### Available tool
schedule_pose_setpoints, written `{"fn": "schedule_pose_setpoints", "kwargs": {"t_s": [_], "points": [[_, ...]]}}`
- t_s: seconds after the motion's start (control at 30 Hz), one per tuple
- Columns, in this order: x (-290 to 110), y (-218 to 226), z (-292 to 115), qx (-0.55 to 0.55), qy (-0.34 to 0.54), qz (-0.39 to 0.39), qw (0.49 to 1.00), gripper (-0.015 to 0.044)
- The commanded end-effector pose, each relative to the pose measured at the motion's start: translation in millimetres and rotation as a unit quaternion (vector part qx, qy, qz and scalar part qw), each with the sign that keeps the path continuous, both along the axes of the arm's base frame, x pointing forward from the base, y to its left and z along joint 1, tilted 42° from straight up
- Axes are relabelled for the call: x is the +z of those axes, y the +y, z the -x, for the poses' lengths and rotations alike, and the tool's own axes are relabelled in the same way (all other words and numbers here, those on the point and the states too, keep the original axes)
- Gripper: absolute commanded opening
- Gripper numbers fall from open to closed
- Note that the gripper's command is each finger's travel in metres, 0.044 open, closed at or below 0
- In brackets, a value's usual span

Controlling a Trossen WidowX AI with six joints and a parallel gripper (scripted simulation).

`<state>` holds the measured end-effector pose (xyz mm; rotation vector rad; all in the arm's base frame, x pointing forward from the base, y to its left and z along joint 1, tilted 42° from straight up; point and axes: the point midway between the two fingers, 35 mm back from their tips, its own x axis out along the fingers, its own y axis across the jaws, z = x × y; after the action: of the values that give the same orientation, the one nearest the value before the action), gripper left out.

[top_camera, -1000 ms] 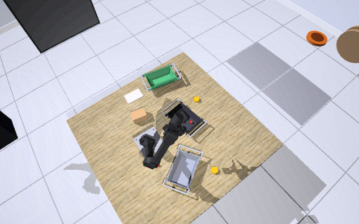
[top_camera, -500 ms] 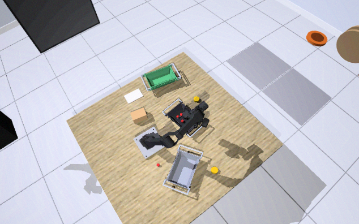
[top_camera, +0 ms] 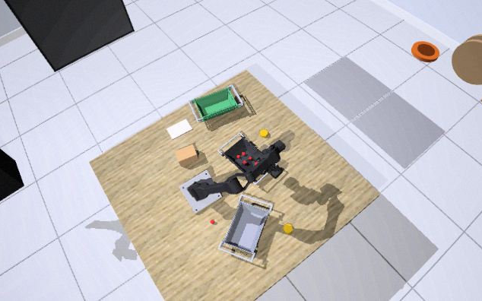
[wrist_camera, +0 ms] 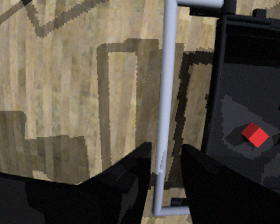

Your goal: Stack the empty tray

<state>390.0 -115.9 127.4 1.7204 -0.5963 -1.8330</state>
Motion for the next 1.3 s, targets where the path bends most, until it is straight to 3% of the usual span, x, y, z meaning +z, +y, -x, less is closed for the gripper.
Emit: {"fn": "schedule_pose_setpoints", "kwargs": {"t_s": [0.0, 0.5, 0.87, 1.27], "points": [[-7.4, -7.2, 0.4, -0.003, 0.001, 0.002, 1.000, 0.0084], [-43.6, -40.1, 3.1, -0.003, 0.001, 0.004, 1.000, 0.0084], [-35.9, -2.2, 3.9, -0.003, 0.001, 0.003, 1.000, 0.0084], [-62.4, 24.5, 7.3, -0.003, 0.002, 0.002, 1.000, 0.0084]]}}
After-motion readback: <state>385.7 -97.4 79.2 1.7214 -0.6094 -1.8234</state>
